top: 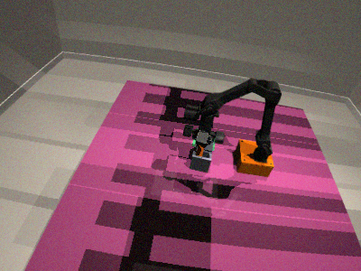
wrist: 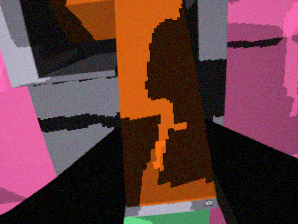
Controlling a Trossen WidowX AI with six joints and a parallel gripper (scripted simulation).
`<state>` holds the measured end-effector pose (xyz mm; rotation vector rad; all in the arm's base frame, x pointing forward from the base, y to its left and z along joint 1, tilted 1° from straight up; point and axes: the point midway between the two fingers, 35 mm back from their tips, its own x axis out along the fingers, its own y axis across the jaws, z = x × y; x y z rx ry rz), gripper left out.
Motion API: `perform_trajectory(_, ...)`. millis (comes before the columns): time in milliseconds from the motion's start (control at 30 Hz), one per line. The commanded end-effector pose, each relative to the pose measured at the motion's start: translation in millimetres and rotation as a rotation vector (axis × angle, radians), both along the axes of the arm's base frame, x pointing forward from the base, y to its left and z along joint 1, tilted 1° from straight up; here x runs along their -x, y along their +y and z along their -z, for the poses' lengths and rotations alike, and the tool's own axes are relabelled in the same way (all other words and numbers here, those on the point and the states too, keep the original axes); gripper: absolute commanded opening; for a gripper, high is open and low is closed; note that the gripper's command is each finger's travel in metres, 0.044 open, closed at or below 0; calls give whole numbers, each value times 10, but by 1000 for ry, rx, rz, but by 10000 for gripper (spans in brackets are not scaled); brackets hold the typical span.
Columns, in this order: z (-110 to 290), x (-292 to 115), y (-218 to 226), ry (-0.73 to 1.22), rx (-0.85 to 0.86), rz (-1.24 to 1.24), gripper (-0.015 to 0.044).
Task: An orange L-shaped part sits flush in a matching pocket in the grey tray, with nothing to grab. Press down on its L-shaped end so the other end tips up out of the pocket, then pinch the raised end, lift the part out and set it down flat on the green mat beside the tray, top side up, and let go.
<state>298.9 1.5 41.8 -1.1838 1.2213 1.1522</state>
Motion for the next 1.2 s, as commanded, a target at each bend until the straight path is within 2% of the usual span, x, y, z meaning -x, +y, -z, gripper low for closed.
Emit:
perform_trajectory(0,-90,-14,-3,-13,3,-3,0)
perform_trajectory(1167,-638,4,0,-11,4,-4,0)
